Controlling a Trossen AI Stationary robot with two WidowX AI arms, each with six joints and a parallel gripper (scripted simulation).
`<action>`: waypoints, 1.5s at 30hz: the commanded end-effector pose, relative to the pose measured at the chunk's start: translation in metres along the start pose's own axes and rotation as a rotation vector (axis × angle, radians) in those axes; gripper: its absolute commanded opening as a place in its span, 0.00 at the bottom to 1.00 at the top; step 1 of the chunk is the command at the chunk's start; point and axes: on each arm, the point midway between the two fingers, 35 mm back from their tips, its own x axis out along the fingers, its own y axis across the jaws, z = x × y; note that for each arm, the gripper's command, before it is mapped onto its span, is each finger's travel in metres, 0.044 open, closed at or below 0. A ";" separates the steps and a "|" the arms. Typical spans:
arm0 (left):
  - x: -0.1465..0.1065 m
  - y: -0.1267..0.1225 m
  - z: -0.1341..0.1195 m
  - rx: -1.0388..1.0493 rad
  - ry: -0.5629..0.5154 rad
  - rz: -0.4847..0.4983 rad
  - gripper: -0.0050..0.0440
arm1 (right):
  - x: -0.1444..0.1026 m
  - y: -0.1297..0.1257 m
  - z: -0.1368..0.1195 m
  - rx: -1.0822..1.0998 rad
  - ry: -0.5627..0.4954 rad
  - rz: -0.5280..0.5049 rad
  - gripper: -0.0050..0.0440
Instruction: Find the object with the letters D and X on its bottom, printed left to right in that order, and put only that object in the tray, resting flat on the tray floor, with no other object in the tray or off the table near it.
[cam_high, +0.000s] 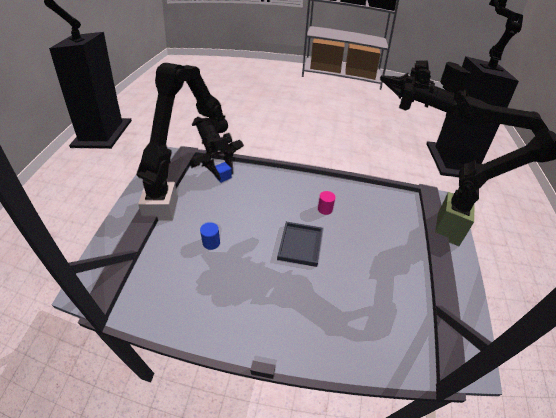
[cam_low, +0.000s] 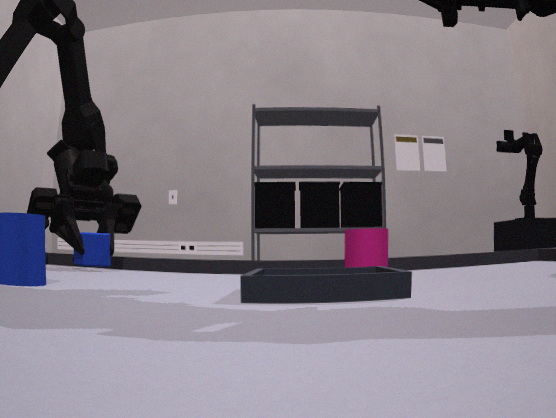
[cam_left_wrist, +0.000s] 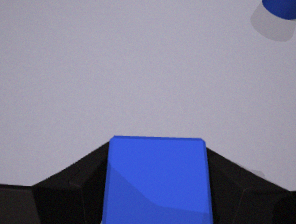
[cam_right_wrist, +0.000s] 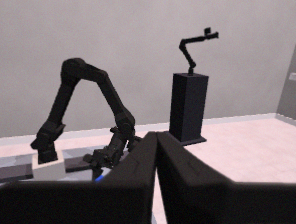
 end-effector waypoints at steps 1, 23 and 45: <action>-0.013 0.007 0.009 0.023 0.016 0.023 0.45 | -0.001 0.000 0.007 0.002 -0.018 0.000 0.00; -0.046 0.004 0.047 0.012 0.019 0.016 0.45 | -0.002 0.000 0.001 0.002 -0.007 0.003 0.00; -0.002 0.023 0.069 -0.238 0.143 0.099 0.45 | -0.021 0.010 -0.012 0.000 -0.001 0.079 0.00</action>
